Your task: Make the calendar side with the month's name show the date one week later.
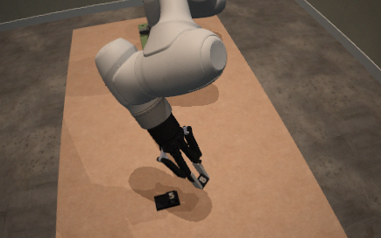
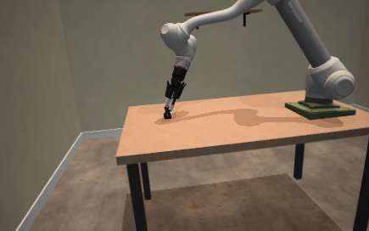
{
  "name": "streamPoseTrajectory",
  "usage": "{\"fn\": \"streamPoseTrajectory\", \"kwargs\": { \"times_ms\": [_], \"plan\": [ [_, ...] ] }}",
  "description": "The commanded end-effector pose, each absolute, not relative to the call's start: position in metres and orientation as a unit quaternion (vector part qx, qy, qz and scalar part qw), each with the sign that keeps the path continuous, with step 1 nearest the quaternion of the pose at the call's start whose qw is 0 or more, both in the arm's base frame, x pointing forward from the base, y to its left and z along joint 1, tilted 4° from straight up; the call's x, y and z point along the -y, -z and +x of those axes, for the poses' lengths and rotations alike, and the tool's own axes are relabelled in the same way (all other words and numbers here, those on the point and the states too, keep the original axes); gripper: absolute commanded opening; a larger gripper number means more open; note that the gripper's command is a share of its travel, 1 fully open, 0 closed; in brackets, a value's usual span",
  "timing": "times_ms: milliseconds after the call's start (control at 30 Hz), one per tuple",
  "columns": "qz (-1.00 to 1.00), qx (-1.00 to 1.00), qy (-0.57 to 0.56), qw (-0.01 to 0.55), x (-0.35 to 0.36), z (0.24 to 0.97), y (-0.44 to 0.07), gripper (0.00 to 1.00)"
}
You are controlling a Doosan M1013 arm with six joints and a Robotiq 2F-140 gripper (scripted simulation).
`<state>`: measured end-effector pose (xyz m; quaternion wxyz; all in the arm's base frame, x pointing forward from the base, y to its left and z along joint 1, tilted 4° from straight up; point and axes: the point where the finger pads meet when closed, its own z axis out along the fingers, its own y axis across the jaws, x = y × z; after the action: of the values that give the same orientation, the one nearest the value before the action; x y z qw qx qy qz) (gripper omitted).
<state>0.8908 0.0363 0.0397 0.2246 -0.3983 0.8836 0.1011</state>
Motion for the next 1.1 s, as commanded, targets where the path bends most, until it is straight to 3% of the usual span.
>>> {"fn": "streamPoseTrajectory", "kwargs": {
  "times_ms": [0, 200, 1067],
  "plan": [
    [-0.396, -0.872, -0.123, 0.261, -0.0384, 0.8889, -0.0382, 0.24],
    [-0.385, -0.856, -0.137, 0.318, -0.0321, 0.8908, -0.0396, 0.24],
    [-0.384, -0.855, -0.137, 0.320, -0.0292, 0.8889, -0.0360, 0.24]
  ]
}}
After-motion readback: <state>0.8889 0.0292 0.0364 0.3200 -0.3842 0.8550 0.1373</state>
